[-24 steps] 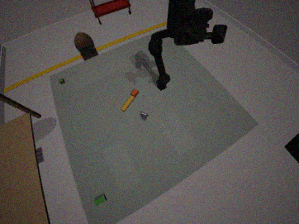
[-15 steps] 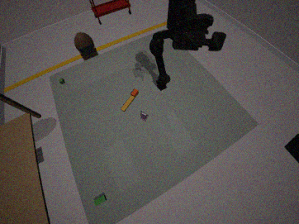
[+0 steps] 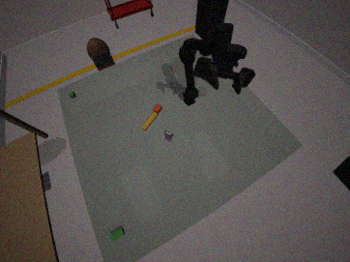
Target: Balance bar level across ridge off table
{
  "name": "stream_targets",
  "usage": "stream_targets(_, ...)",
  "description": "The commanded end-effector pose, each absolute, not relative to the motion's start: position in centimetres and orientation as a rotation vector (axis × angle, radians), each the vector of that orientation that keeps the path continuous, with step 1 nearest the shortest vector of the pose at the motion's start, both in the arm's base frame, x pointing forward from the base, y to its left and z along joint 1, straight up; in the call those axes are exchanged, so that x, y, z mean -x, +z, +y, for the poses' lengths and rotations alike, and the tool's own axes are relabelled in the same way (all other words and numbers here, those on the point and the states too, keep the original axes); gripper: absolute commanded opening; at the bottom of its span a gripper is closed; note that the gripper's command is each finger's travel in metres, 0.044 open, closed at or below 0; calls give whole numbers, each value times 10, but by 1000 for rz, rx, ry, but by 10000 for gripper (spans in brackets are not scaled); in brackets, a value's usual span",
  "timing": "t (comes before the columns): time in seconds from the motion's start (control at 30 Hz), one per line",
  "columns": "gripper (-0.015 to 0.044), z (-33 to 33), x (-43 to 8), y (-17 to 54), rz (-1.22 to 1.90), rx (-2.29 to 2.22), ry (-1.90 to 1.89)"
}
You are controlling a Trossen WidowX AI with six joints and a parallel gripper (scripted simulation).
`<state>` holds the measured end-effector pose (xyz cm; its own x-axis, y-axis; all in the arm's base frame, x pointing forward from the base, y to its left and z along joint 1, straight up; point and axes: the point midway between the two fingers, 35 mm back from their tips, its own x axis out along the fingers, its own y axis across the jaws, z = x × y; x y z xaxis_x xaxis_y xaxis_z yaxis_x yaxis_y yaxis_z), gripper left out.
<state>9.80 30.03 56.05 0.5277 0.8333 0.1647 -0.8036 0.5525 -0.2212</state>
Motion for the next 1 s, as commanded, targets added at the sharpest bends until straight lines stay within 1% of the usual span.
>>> stream_targets(0.0, 315, 305, -112, 547, -234, 167, 954)
stream_targets(0.43, 315, 306, -171, 499, -122, 336, 833)
stream_targets(0.97, 315, 286, -244, 433, 88, 492, 710)
